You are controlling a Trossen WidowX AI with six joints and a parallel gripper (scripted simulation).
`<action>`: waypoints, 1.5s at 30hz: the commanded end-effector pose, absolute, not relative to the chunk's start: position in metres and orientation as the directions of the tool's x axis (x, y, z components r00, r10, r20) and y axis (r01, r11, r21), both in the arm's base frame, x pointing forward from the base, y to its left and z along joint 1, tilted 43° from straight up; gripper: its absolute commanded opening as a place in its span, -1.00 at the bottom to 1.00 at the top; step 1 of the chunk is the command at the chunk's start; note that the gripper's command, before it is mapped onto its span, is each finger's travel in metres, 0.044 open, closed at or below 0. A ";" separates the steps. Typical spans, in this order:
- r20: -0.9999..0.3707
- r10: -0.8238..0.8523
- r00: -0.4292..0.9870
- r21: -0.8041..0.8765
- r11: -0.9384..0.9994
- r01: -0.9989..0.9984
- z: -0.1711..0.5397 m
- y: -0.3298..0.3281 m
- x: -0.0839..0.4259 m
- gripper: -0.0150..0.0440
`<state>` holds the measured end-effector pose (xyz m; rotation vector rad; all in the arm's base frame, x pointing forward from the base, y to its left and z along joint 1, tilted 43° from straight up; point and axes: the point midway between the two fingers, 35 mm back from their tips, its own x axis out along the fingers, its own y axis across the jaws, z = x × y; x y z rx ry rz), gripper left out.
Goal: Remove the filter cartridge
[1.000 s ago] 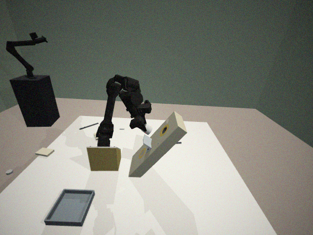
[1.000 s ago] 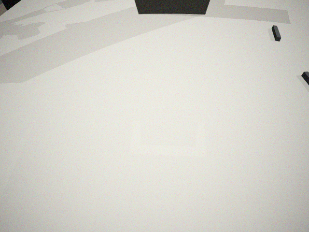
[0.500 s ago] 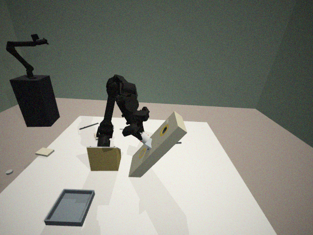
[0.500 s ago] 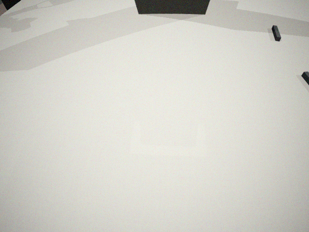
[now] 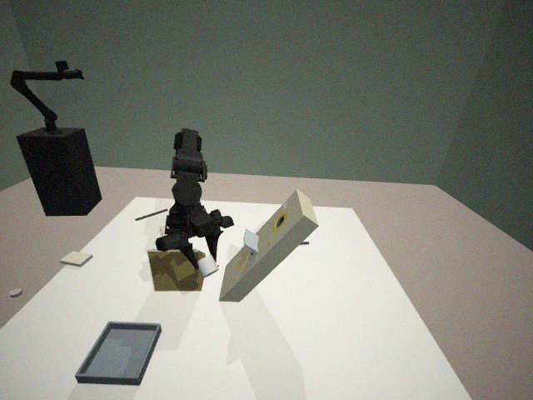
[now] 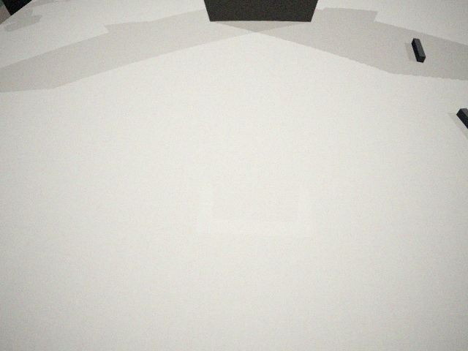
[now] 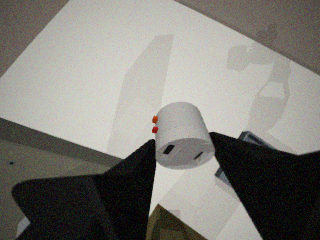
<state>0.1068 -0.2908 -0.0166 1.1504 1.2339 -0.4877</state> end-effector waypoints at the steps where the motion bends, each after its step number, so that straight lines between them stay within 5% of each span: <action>1: -0.944 0.221 0.244 0.295 0.241 0.925 -0.040 -0.300 0.075 -0.49; 13: -0.957 0.201 0.207 0.243 0.174 0.954 -0.050 -0.303 0.060 -0.49; 35: -0.973 0.212 -0.085 -0.139 -0.251 0.958 -0.154 -0.216 -0.088 -0.49; 45: -0.967 0.228 -0.116 -0.182 -0.296 0.938 -0.161 -0.199 -0.099 -0.49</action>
